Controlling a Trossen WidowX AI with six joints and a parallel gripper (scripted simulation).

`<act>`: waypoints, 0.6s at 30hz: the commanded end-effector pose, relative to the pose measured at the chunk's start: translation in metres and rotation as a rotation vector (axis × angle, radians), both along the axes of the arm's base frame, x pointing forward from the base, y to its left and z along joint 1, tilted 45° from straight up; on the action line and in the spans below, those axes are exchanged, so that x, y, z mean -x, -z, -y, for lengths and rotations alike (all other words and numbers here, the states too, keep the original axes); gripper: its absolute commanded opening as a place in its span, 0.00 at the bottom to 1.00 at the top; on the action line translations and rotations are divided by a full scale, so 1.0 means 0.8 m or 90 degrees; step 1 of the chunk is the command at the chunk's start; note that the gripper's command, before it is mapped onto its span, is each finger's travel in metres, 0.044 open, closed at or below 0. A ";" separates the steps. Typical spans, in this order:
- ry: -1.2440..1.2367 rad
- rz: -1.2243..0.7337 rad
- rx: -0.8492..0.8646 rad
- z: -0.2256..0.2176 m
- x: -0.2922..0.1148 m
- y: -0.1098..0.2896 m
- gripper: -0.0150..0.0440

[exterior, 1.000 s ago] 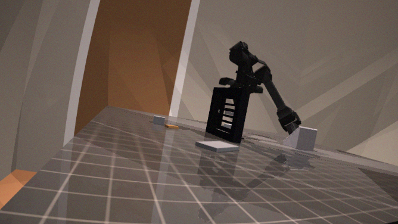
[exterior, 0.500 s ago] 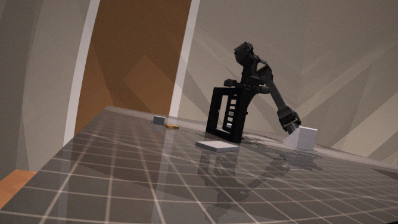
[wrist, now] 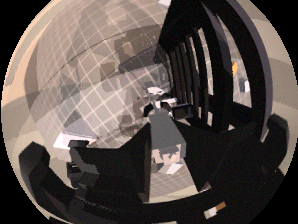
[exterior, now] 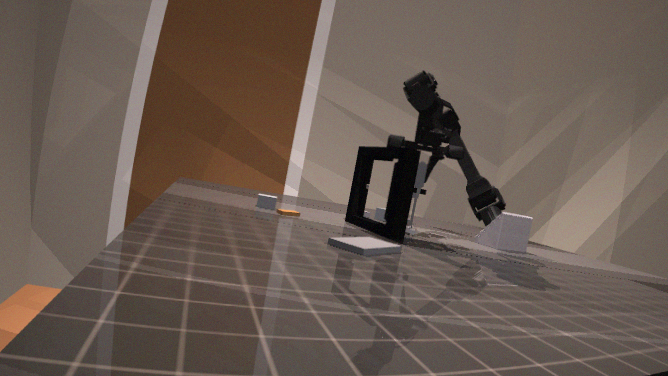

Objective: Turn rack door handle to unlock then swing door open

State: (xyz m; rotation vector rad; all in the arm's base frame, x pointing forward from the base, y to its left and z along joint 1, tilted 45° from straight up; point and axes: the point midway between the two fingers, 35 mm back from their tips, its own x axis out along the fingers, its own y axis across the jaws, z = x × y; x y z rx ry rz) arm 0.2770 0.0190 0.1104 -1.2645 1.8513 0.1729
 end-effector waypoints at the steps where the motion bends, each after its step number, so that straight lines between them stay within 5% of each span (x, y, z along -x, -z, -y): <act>1: 0.038 0.048 0.006 -0.004 0.003 0.003 0.28; 18: 0.155 0.161 0.022 -0.030 0.023 0.026 0.28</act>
